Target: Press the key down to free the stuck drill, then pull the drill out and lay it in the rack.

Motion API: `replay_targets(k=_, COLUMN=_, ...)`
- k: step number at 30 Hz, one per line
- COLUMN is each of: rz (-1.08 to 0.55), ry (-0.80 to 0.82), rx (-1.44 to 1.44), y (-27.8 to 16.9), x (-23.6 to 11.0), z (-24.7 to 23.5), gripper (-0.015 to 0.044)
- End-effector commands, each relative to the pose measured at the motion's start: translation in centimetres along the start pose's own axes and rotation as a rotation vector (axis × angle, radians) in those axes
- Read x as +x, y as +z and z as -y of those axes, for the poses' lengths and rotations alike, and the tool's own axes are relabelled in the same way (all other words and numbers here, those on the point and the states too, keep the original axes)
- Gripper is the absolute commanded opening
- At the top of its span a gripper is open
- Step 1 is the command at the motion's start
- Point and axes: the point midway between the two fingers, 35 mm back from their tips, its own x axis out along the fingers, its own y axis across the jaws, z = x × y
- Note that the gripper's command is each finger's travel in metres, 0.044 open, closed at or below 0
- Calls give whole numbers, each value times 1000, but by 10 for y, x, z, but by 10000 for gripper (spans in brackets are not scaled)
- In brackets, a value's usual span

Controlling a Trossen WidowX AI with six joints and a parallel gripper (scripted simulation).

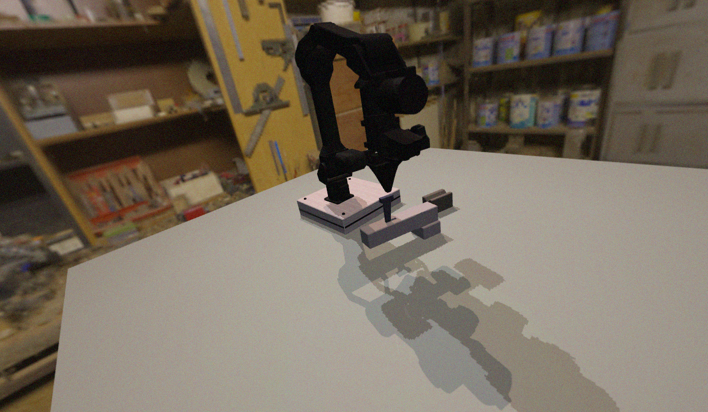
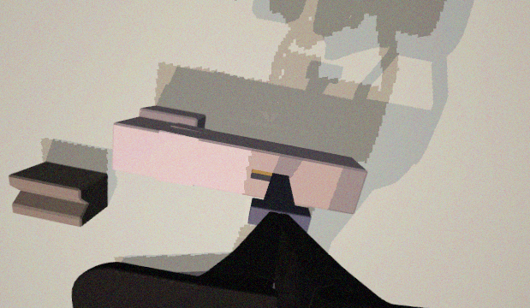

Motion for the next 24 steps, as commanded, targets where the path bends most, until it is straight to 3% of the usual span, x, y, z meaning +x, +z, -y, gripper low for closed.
replay_targets(k=1, rz=-4, ry=6, rx=8, y=-1, x=3, z=1, gripper=0)
replay_targets(k=24, rz=-8, ry=11, rx=14, y=-3, x=18, z=3, gripper=0)
